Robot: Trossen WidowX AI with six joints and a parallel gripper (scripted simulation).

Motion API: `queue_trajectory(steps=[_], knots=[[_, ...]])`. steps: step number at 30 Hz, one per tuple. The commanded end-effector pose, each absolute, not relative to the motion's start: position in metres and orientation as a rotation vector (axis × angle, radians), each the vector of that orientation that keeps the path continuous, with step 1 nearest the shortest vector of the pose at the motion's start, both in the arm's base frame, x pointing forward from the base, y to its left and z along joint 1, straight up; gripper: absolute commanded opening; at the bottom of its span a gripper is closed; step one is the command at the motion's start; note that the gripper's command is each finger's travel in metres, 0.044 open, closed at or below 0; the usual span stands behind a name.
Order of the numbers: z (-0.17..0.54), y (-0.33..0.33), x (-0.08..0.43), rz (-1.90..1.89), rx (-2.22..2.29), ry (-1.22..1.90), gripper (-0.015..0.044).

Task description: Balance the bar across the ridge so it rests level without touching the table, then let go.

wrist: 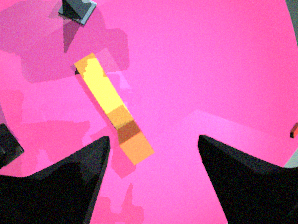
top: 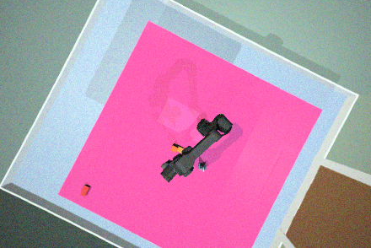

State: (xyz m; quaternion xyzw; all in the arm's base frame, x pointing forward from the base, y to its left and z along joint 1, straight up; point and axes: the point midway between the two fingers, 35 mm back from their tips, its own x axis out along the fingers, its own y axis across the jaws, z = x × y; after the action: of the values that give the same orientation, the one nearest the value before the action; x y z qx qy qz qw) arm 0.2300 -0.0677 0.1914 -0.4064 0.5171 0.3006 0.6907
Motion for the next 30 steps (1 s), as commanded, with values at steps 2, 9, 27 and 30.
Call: queue_trajectory(steps=[2,9,27,30], knots=[[0.183,-0.057,0.226,0.880,-1.044,1.191,0.0315],[0.177,-0.045,0.219,1.157,-1.205,1.199,0.0315],[0.135,-0.045,0.225,1.183,-1.220,1.197,0.0315],[0.115,-0.045,0.225,1.183,-1.220,1.197,0.0315]])
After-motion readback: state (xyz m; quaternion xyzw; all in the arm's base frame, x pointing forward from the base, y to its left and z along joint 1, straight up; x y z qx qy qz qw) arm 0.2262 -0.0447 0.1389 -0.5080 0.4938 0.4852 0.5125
